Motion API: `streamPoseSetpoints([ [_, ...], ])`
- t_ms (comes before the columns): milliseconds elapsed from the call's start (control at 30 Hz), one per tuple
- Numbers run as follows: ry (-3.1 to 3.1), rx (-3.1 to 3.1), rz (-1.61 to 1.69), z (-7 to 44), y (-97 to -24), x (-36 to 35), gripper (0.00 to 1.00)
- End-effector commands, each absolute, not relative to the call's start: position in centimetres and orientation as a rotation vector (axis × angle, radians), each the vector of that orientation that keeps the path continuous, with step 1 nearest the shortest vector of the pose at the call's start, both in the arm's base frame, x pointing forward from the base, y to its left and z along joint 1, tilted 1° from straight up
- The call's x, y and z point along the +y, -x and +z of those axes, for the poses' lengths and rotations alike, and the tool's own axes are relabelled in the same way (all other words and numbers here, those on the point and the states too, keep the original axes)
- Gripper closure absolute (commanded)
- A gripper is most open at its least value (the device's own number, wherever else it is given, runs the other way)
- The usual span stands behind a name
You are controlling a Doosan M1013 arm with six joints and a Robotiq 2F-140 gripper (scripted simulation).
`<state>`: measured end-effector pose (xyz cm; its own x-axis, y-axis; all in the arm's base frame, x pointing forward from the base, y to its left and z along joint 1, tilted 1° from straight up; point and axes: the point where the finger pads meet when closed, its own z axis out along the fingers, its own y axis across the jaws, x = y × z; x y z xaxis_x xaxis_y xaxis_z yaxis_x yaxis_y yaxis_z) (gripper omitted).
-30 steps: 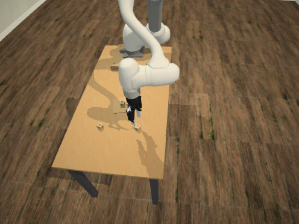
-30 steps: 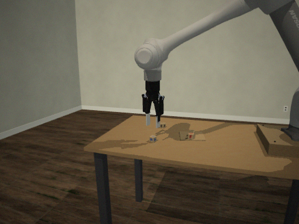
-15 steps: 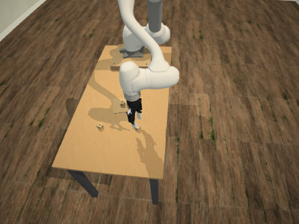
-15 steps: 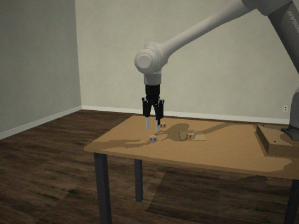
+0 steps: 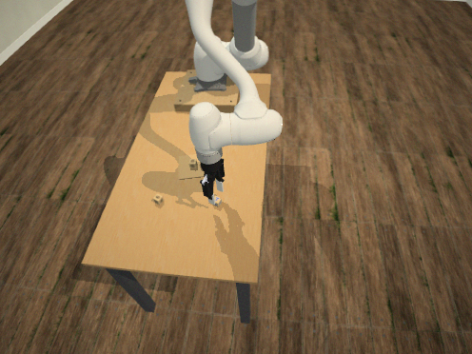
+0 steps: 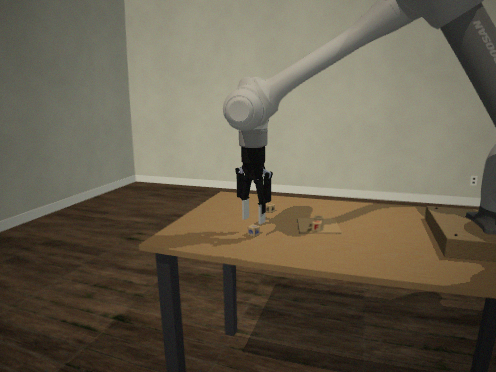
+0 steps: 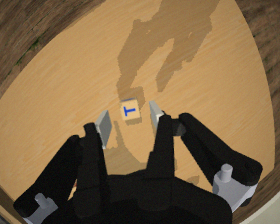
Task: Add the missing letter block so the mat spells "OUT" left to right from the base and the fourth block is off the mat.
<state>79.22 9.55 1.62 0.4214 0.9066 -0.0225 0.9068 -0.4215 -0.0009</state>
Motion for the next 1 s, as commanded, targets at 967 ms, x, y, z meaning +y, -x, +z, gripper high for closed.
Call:
streamPoseSetpoints([
  [967, -2.639, 1.684, -0.03, 0.64, -79.22, 9.53, 0.6],
])
